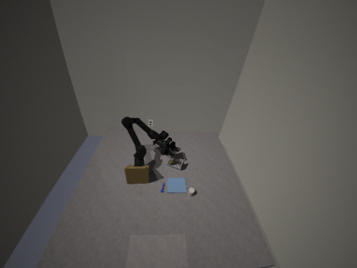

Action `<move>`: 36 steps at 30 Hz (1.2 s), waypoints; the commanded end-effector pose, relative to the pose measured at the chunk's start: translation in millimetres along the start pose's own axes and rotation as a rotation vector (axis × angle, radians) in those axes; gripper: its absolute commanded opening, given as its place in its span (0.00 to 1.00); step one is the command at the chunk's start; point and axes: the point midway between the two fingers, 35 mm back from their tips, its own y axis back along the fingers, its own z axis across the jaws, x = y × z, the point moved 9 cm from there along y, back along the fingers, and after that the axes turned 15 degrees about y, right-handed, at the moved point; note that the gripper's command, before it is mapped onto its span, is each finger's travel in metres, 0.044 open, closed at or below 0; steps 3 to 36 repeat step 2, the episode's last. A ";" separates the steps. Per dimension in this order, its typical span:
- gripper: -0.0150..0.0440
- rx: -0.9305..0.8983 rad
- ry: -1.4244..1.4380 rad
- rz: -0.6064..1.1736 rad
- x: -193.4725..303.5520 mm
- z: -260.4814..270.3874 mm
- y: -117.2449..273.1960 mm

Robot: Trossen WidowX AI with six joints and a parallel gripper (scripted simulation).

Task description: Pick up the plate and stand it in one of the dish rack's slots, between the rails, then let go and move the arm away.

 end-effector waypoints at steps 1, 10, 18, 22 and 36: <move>0.93 0.030 0.090 0.065 -6.0 -1.8 -9.0; 0.93 0.039 0.116 0.086 -7.3 -2.9 -11.8; 0.93 0.039 0.116 0.086 -7.3 -2.9 -11.8; 0.93 0.039 0.116 0.086 -7.3 -2.9 -11.8; 0.93 0.039 0.116 0.086 -7.3 -2.9 -11.8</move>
